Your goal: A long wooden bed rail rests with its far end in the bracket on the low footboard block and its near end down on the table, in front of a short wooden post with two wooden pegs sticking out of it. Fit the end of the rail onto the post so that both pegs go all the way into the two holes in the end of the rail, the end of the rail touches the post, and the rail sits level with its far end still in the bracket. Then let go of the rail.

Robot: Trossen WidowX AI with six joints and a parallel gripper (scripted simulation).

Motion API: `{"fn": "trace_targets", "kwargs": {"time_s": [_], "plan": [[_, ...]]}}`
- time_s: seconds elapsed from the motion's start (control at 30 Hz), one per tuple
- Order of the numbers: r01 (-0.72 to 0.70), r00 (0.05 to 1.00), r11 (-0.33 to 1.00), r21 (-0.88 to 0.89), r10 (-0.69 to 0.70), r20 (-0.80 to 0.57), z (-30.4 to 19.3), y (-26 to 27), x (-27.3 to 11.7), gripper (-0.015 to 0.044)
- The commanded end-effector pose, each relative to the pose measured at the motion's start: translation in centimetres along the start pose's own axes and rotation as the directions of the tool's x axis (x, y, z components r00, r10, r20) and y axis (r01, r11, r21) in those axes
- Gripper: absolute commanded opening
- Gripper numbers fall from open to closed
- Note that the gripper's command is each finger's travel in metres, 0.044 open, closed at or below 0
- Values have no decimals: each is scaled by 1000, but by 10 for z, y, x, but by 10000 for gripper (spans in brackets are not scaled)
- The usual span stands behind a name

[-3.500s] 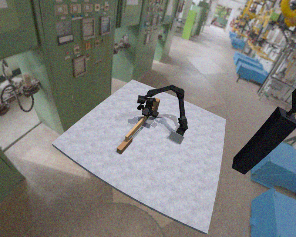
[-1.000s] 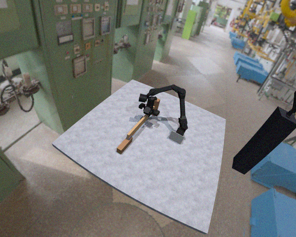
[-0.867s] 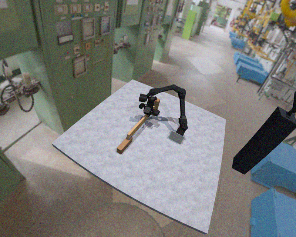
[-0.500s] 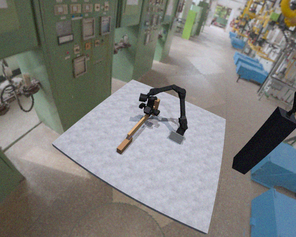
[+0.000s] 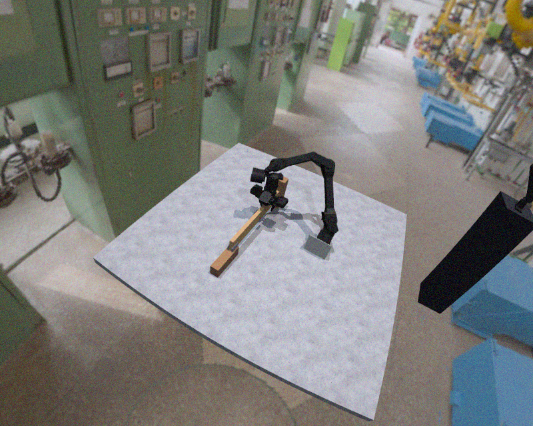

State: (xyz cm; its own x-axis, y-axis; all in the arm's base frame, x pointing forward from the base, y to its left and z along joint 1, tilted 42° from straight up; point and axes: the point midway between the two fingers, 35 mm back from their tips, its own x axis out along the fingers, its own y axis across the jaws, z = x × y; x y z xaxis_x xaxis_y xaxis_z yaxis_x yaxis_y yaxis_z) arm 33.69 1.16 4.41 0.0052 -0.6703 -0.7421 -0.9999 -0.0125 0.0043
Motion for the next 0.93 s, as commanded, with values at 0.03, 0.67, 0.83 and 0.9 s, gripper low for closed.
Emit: {"fn": "trace_targets", "kwargs": {"time_s": [0.03,0.67,0.83,0.9], "plan": [[1,1000,1000,0,-1,-1,0,0,0,394],[9,1000,1000,-1,-9,4,30,1,-30,440],[9,1000,1000,-1,-9,4,30,1,-30,440],[9,1000,1000,-1,-9,4,30,1,-30,440]]}}
